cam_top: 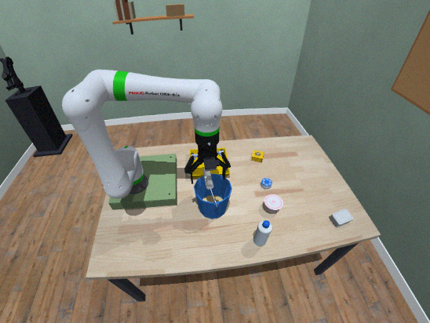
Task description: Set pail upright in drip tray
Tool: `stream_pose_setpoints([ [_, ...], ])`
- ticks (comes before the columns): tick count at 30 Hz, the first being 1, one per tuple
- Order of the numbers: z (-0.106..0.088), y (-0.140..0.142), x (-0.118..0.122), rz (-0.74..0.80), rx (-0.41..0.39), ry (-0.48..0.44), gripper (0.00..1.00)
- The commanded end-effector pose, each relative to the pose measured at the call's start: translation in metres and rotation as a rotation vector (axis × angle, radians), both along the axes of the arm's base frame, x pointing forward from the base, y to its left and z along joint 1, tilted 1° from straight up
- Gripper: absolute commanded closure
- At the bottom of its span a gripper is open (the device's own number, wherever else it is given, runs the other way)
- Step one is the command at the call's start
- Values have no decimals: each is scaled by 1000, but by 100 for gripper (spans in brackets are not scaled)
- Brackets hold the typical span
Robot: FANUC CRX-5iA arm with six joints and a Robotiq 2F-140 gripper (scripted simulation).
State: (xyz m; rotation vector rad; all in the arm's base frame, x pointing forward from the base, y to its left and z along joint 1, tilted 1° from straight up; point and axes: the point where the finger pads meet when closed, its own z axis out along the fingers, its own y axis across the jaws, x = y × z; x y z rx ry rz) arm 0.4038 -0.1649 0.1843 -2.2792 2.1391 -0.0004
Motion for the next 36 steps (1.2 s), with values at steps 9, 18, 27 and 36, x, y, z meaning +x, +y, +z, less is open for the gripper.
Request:
stream_pose_setpoints([
  [9,1,0,0,0,-1,-2,0],
  [18,1,0,0,0,-1,-2,90],
  [27,1,0,0,0,-1,-2,90],
  [36,1,0,0,0,-1,-2,90],
])
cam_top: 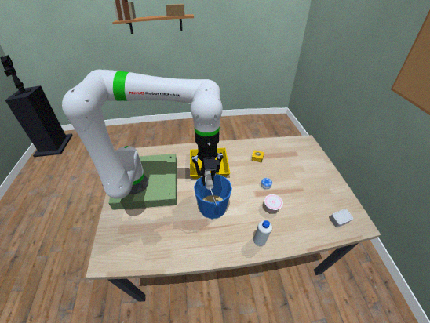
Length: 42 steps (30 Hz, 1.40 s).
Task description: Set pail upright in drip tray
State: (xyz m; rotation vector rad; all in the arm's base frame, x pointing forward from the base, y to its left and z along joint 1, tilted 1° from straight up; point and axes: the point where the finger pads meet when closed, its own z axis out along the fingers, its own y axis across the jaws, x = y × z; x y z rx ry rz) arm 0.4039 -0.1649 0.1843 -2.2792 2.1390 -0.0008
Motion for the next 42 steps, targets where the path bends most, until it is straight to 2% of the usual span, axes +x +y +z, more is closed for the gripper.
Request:
stream_pose_setpoints([
  [1,1,0,0,0,-1,-2,90],
  [23,3,0,0,0,-1,-2,90],
  [42,21,-1,0,0,-1,-2,90],
])
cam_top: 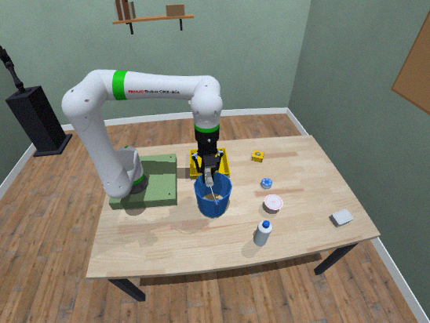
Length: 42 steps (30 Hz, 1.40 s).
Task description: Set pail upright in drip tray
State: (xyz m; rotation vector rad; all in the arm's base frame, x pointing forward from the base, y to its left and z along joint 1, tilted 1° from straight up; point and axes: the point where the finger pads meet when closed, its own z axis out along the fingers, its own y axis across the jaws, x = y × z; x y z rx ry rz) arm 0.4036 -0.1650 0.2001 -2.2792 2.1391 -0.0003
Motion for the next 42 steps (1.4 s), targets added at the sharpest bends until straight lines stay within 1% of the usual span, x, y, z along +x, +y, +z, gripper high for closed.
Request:
stream_pose_setpoints([
  [1,7,0,0,0,-1,-2,90],
  [9,21,-1,0,0,-1,-2,90],
  [11,21,-1,0,0,-1,-2,90],
  [26,48,-1,0,0,-1,-2,90],
  [28,48,-1,0,0,-1,-2,90],
  [42,67,-1,0,0,-1,-2,90],
])
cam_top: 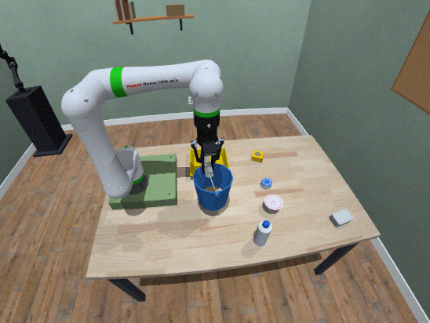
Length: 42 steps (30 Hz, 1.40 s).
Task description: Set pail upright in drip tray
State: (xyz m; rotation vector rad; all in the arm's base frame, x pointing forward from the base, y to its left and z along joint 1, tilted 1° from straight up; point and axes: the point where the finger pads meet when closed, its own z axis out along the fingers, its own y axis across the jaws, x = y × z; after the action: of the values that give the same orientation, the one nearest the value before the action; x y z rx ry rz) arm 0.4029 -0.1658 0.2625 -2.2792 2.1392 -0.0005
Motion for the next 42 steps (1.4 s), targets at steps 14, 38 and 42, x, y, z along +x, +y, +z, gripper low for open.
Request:
stream_pose_setpoints([
  [14,12,0,0,0,-1,-2,90],
  [38,13,0,0,0,-1,-2,90],
  [42,13,0,0,0,-1,-2,90],
])
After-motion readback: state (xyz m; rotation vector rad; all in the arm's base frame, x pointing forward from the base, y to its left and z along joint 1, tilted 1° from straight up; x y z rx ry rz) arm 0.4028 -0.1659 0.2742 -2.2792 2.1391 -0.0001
